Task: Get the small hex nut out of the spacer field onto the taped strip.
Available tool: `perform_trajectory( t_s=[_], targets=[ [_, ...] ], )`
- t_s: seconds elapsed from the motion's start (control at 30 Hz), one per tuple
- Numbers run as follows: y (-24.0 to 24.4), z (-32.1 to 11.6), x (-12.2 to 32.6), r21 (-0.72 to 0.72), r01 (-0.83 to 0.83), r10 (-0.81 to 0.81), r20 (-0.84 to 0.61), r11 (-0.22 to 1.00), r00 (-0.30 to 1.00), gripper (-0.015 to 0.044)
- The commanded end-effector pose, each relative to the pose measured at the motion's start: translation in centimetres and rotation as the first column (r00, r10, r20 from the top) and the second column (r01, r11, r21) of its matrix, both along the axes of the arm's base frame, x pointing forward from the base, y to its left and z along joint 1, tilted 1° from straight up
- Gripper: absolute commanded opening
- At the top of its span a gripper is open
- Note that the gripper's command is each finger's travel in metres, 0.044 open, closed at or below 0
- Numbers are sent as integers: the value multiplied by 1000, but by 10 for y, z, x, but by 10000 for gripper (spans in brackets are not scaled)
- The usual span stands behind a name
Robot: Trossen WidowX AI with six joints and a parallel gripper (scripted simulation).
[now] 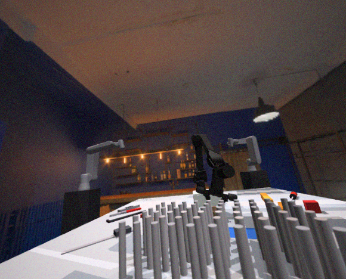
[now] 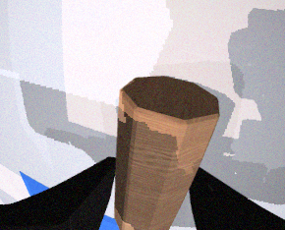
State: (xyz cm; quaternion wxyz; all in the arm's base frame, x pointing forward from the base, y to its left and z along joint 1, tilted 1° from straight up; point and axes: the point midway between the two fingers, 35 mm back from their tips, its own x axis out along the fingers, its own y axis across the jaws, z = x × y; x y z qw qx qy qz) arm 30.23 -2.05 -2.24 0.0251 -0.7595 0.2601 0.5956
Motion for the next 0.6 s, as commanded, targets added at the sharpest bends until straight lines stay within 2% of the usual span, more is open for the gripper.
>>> perform_trajectory(
  t_s=[0.0, 0.57],
  targets=[
    [0, 0, -3, -4, 3, -3, 3, 1000, 1000, 0],
    [6, 0, -14, -4, 3, -3, 2, 1000, 1000, 0]
  ],
)
